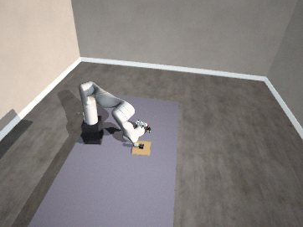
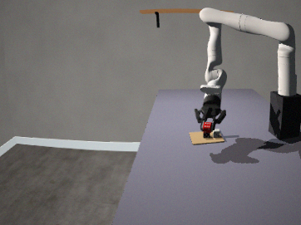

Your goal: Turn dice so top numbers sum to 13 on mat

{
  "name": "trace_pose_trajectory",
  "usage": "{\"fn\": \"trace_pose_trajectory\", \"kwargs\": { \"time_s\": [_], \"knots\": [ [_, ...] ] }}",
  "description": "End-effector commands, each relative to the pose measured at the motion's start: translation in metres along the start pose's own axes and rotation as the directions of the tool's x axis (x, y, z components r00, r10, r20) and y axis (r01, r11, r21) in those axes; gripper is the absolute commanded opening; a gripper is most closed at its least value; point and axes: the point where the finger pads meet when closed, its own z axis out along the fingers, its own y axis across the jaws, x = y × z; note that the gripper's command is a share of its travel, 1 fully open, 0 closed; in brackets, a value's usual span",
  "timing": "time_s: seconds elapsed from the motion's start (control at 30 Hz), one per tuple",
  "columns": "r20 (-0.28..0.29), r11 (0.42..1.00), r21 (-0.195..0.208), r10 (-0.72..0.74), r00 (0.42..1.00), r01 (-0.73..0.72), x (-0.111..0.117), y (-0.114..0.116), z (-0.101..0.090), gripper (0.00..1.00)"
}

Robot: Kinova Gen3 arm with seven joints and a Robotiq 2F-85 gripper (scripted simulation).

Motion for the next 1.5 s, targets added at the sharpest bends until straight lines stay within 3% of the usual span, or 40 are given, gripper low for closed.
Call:
{"fn": "trace_pose_trajectory", "kwargs": {
  "time_s": [0.0, 0.73, 1.47],
  "knots": [
    [-0.001, 1.000, 0.000, 0.001, 1.000, -0.001, -0.003, 0.000, 0.002, 0.26],
    [-0.001, 1.000, 0.000, 0.001, 1.000, -0.001, -0.055, 0.000, 0.030, 0.26],
    [-0.001, 1.000, 0.000, 0.001, 1.000, -0.001, -0.058, 0.000, 0.031, 0.26]
  ]
}}
